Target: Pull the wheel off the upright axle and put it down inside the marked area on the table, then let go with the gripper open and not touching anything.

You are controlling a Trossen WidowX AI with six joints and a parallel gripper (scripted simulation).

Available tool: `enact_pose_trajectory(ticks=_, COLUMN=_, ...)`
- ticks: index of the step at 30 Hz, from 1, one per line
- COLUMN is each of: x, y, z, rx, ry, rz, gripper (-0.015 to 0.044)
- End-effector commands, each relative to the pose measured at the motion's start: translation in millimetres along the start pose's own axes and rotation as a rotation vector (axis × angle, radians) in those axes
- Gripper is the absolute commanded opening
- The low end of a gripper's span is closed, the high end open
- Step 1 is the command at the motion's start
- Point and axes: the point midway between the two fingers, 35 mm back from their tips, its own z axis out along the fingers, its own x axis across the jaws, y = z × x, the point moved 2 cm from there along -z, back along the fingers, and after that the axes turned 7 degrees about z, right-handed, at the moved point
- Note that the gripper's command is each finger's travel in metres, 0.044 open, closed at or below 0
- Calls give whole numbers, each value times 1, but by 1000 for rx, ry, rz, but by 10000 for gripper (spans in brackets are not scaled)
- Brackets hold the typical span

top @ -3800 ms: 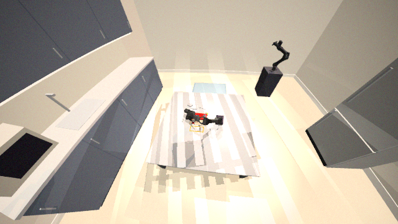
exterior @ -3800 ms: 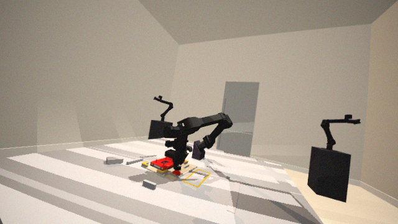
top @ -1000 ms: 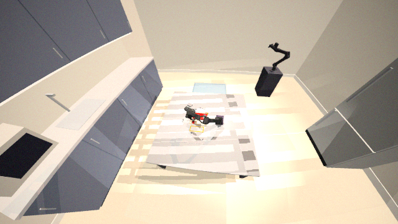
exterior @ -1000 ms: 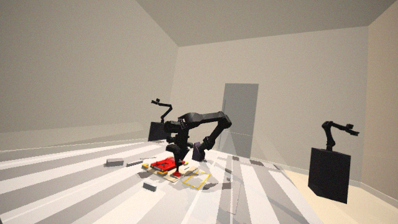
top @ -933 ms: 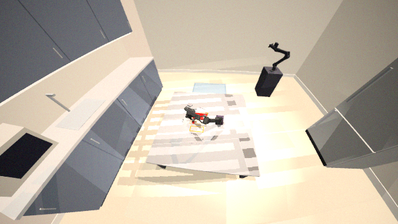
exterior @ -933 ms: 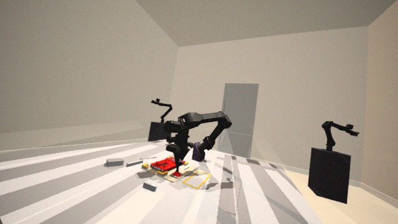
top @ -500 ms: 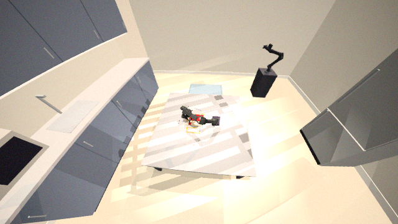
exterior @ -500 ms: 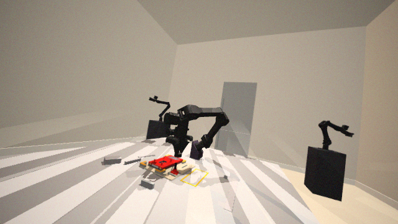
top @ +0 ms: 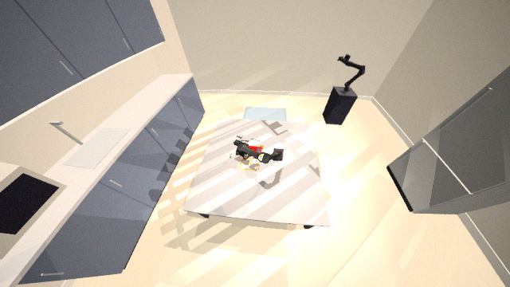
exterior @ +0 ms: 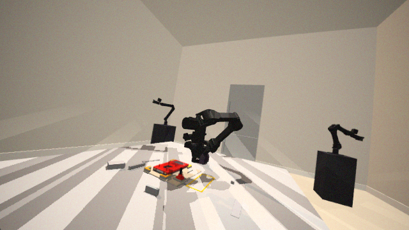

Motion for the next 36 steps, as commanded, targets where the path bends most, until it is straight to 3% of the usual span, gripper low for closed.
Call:
enact_pose_trajectory(ticks=1, x=-11, y=-12, z=-1, rx=4, ry=-1, rz=8, gripper=0)
enact_pose_trajectory(ticks=21, x=-36, y=-36, z=19, rx=5, ry=0, rz=6, gripper=0)
enact_pose_trajectory(ticks=36, x=-35, y=-37, z=90, rx=5, ry=1, rz=5, gripper=0)
